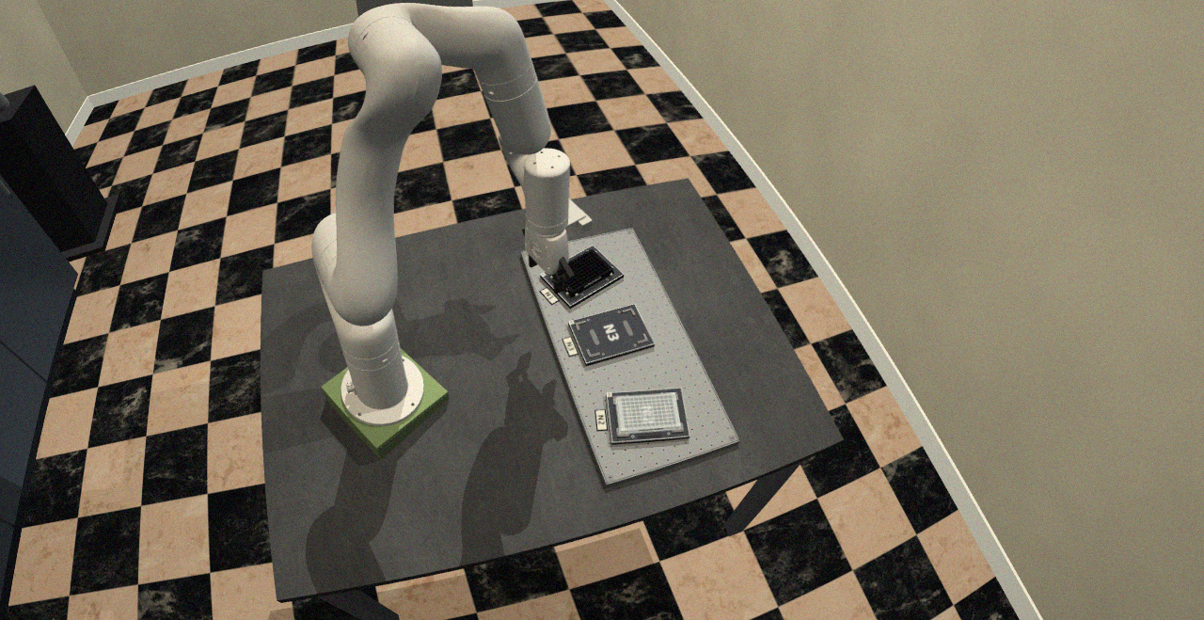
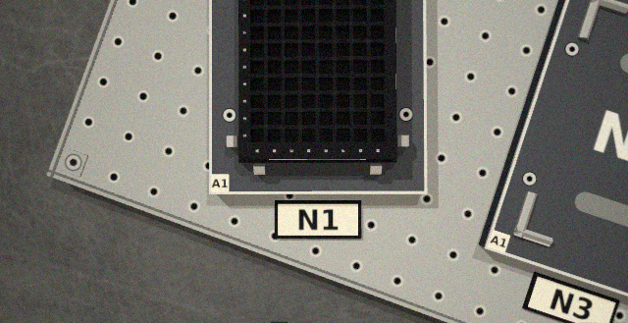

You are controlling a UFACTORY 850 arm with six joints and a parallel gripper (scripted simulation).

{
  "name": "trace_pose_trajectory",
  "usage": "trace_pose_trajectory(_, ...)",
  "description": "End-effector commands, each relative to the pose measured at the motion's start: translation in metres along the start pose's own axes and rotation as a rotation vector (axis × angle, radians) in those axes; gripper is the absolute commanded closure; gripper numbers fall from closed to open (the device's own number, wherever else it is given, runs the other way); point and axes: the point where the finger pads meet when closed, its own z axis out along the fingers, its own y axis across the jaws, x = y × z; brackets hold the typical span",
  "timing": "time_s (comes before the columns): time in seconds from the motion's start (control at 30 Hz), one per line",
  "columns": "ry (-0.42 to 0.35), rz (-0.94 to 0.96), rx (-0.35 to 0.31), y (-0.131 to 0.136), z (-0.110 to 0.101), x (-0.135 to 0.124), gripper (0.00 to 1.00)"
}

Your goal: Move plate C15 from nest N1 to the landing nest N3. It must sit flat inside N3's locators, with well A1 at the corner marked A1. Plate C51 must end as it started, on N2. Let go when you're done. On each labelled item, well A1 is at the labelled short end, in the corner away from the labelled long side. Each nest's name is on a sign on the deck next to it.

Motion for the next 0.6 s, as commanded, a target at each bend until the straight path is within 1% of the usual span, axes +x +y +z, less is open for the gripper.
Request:
trace_pose_trajectory(0.0,0.002,0.0,-0.001,-0.005,-0.001,0.018,0.0)
trace_pose_trajectory(0.17,0.002,0.0,-0.001,-0.011,-0.001,0.042,0.0)
trace_pose_trajectory(0.23,0.002,0.0,-0.001,-0.011,-0.001,0.042,0.0)
trace_pose_trajectory(0.57,0.002,0.0,-0.001,-0.025,-0.001,0.09,0.0)
